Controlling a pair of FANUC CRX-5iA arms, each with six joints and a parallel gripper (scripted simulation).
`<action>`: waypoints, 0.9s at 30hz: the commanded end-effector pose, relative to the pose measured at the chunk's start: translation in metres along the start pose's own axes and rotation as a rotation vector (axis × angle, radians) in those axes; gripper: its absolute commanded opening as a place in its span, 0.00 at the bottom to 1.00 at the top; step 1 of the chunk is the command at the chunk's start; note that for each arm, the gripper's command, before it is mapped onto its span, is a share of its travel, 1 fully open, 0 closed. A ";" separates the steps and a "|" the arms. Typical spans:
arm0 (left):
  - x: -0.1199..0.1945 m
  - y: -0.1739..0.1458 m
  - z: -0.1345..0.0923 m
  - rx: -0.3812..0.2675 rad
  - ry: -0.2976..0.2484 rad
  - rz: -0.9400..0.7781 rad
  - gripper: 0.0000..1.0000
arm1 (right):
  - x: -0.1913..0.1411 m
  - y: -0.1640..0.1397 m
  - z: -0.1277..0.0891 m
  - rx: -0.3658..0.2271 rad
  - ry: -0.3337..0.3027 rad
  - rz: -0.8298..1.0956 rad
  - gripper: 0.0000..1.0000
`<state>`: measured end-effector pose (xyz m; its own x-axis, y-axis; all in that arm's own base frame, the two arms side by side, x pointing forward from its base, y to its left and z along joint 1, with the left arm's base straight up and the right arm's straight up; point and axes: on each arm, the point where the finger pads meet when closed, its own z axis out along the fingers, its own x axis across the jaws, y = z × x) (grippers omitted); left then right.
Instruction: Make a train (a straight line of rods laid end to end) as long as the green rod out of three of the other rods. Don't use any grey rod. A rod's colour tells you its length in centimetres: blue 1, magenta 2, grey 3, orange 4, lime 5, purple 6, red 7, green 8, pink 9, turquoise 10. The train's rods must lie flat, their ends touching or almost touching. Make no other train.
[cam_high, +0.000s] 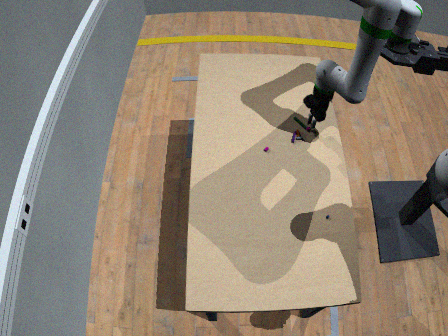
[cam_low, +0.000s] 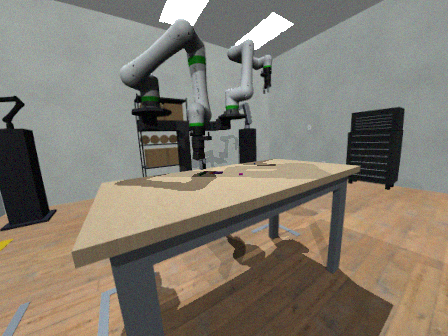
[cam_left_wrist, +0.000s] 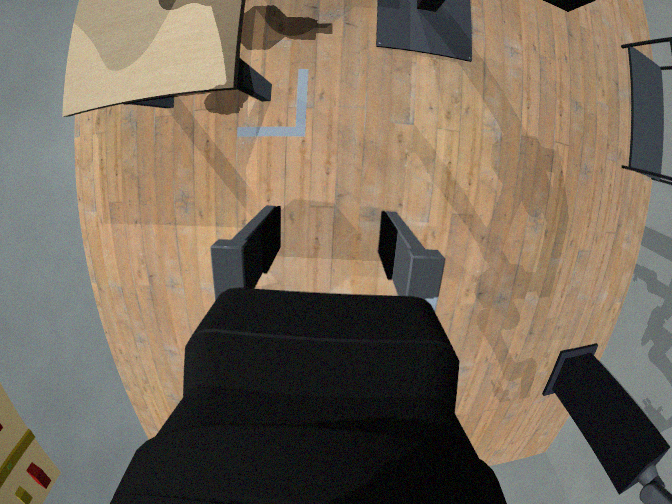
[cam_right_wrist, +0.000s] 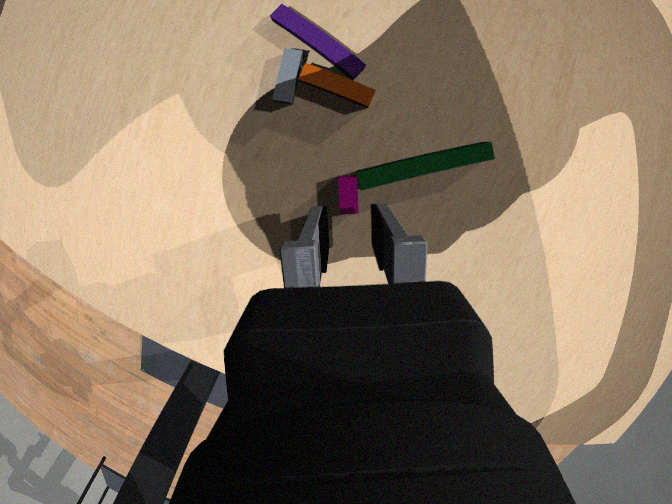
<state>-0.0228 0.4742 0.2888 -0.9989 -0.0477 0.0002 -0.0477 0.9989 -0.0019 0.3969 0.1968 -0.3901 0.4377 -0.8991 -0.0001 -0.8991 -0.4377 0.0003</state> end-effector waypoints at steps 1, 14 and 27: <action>0.000 0.000 -0.001 -0.002 0.000 0.000 1.00 | 0.000 -0.001 0.001 0.001 0.000 0.000 0.54; 0.000 0.000 -0.001 -0.002 0.000 0.000 1.00 | 0.000 -0.001 0.004 0.001 0.000 0.000 0.54; 0.000 0.000 -0.001 -0.002 0.000 0.000 1.00 | 0.000 -0.001 0.005 0.001 0.000 0.000 0.54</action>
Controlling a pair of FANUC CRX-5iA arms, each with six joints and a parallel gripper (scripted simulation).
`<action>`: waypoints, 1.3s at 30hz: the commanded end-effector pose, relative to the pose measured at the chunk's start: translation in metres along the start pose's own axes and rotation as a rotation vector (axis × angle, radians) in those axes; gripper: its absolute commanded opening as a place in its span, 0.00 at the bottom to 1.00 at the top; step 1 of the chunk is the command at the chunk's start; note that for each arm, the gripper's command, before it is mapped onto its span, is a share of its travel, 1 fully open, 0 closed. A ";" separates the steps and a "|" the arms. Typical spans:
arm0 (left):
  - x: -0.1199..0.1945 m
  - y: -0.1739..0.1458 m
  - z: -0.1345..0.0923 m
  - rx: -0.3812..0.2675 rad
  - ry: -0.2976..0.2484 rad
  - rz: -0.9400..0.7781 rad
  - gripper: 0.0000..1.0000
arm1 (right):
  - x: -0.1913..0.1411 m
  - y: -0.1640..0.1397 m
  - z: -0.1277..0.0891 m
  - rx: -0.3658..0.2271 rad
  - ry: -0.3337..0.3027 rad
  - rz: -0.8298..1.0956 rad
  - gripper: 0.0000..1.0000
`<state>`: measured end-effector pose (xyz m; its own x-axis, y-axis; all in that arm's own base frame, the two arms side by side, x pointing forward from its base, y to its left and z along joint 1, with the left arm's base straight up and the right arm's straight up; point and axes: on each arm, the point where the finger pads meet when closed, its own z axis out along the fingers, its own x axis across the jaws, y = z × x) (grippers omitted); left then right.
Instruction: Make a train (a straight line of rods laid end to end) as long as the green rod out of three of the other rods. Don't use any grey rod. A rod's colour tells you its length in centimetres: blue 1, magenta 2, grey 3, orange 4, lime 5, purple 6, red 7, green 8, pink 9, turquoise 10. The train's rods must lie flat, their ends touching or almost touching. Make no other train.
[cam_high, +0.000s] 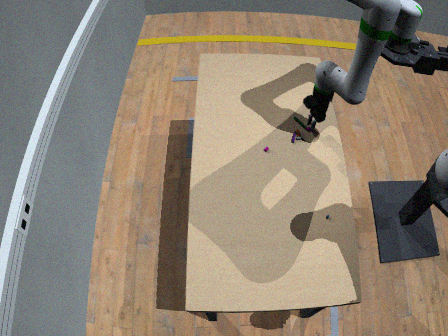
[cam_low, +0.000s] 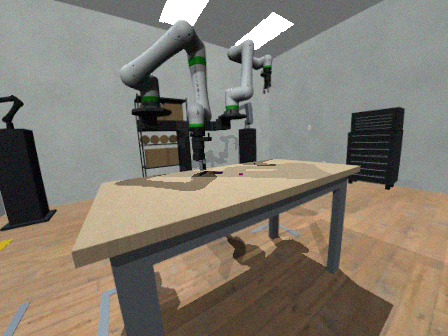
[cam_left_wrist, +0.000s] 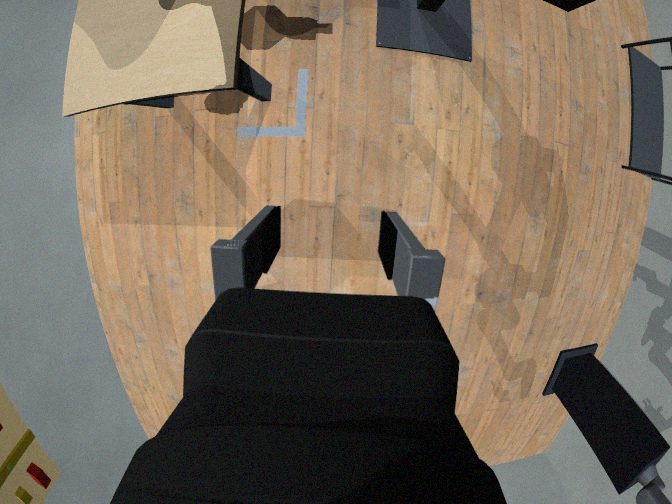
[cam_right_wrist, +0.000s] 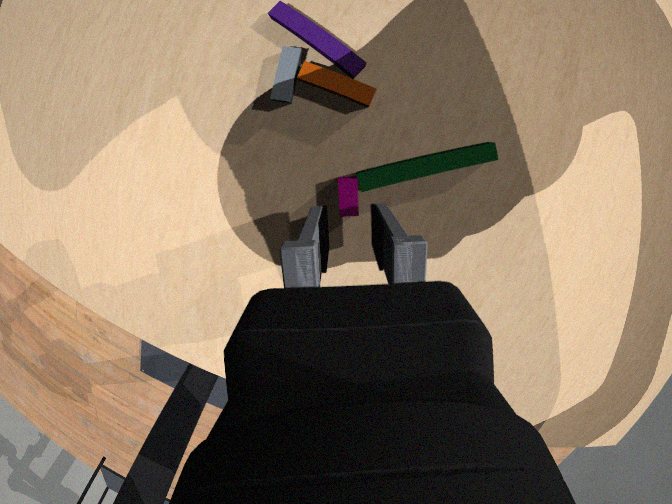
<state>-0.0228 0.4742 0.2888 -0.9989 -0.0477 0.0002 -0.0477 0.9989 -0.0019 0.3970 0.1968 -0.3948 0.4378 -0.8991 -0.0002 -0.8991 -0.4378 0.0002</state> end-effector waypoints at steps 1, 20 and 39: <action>0.000 0.000 -0.001 -0.002 0.000 0.000 1.00 | 0.000 -0.001 0.001 0.001 0.000 0.000 0.54; 0.000 0.000 -0.001 -0.002 0.000 0.000 1.00 | 0.000 -0.001 0.013 0.001 0.000 0.000 0.54; 0.000 0.000 -0.001 -0.002 0.000 0.000 1.00 | 0.000 -0.001 0.014 0.001 0.000 0.000 0.54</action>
